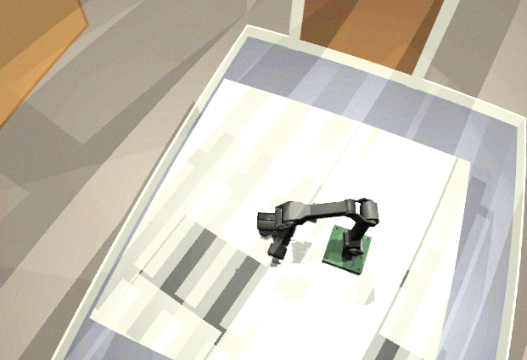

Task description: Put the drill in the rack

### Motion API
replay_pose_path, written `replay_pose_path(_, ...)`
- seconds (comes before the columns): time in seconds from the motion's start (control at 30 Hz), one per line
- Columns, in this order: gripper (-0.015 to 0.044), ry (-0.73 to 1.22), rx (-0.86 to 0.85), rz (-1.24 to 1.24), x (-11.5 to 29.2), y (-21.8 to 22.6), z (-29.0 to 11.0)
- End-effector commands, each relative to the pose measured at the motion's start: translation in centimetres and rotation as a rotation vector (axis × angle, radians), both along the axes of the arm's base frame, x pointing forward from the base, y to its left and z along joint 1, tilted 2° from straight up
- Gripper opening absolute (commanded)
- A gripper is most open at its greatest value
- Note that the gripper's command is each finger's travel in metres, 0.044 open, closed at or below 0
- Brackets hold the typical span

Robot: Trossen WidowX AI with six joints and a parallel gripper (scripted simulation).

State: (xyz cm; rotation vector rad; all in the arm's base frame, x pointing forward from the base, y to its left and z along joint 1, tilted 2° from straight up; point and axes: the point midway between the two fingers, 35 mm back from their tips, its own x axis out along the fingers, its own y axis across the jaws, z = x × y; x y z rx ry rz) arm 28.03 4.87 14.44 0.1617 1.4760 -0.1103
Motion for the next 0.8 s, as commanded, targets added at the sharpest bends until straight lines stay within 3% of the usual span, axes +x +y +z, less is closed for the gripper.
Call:
replay_pose_path(0.0, 0.0, 0.039, 0.002, 0.0, -0.57, 0.21, -1.32)
replay_pose_path(0.77, 0.0, 0.039, 0.002, 0.0, -0.65, 0.27, -2.13)
